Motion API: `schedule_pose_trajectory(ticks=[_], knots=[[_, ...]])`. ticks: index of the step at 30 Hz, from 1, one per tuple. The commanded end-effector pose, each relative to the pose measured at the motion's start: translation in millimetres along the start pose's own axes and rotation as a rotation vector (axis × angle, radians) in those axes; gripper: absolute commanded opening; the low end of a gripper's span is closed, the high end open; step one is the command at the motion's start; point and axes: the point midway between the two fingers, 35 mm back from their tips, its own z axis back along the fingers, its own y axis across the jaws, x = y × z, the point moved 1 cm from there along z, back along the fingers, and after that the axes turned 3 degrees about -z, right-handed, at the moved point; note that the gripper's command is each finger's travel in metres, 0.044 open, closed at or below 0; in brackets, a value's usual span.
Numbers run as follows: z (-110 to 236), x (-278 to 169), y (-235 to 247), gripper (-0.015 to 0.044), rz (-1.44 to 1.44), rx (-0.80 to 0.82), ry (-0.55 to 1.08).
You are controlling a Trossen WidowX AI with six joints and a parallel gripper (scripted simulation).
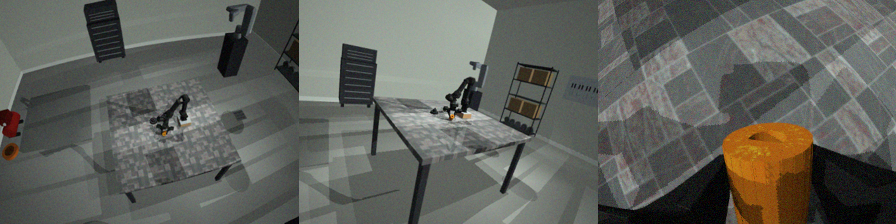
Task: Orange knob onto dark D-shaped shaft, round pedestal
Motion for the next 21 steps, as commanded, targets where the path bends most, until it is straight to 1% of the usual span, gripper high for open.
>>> schedule_pose_trajectory(ticks=[1, 21], knots=[[3, -4, 1, 0.0179, 0.007, 0.003, -0.06], [13, -28, 0, 0.0179, 0.005, 0.022, -0.399]])
